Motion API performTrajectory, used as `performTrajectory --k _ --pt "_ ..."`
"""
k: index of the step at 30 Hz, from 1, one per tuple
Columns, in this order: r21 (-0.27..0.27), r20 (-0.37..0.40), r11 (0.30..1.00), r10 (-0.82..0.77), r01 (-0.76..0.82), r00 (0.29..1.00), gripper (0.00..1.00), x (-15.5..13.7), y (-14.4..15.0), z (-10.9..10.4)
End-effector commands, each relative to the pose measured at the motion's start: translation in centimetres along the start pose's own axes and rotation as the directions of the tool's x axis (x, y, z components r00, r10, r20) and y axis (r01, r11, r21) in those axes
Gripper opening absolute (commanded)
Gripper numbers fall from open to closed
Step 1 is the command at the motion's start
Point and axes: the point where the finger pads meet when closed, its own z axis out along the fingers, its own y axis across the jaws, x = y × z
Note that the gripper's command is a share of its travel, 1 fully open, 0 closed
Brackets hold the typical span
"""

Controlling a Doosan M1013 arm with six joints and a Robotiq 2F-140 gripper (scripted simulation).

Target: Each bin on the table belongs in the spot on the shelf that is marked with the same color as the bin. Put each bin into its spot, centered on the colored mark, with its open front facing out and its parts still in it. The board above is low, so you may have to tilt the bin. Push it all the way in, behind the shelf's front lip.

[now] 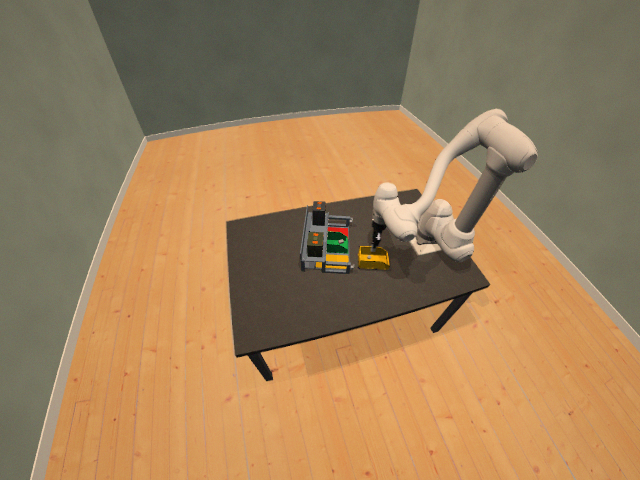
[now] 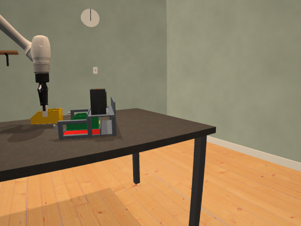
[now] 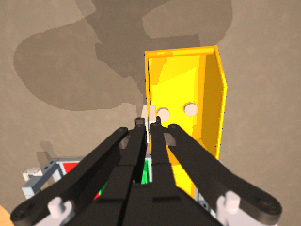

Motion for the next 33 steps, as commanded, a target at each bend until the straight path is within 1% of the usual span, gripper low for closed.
performTrajectory --k 1,7,16,24,33 --pt "0.0 0.0 1.0 0.0 0.0 1.0 0.1 0.0 0.0 0.0" --pt "0.0 0.0 1.0 0.0 0.0 1.0 0.1 -0.5 0.0 0.0" --pt "0.0 0.0 1.0 0.0 0.0 1.0 0.1 -2.5 0.0 0.0" --pt "0.0 0.0 1.0 0.0 0.0 1.0 0.1 -3.6 0.0 0.0" --pt "0.0 0.0 1.0 0.0 0.0 1.0 0.1 -4.0 0.0 0.0"
